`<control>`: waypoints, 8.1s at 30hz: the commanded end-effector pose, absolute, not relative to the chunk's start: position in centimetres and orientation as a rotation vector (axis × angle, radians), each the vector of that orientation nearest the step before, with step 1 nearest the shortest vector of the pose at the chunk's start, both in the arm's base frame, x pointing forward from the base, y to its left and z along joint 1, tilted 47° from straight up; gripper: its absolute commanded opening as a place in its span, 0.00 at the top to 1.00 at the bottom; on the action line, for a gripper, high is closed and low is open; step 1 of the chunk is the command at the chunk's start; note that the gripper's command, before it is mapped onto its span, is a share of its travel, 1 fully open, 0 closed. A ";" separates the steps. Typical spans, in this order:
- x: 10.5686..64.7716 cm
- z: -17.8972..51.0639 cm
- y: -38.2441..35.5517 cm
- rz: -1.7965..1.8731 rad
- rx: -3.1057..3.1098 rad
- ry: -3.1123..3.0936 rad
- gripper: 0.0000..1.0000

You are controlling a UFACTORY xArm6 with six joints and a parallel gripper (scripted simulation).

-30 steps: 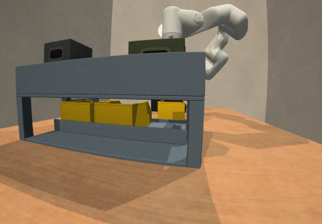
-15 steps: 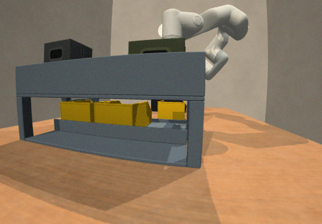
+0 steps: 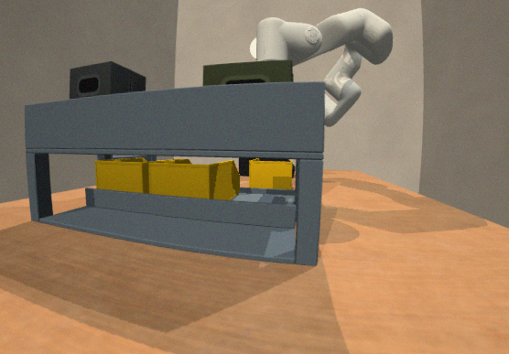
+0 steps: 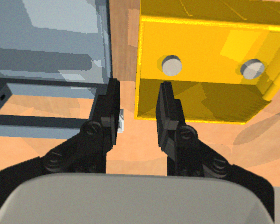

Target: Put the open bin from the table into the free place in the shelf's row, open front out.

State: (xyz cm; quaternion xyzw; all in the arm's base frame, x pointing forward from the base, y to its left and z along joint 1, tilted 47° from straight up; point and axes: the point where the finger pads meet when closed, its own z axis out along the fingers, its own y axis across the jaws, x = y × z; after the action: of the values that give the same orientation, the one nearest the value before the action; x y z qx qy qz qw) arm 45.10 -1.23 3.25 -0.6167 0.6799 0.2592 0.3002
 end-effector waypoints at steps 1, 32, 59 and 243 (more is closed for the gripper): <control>45.3 3.3 -1.3 0.682 -1.636 1.805 0.67; 45.5 1.9 0.2 0.682 -1.636 1.805 0.67; 45.6 1.3 0.9 0.682 -1.636 1.805 0.67; 45.4 2.1 0.0 0.682 -1.636 1.805 1.00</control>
State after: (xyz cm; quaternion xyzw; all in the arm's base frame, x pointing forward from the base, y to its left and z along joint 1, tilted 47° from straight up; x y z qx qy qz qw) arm 45.34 0.13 1.99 -0.6168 0.6800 0.2586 0.3006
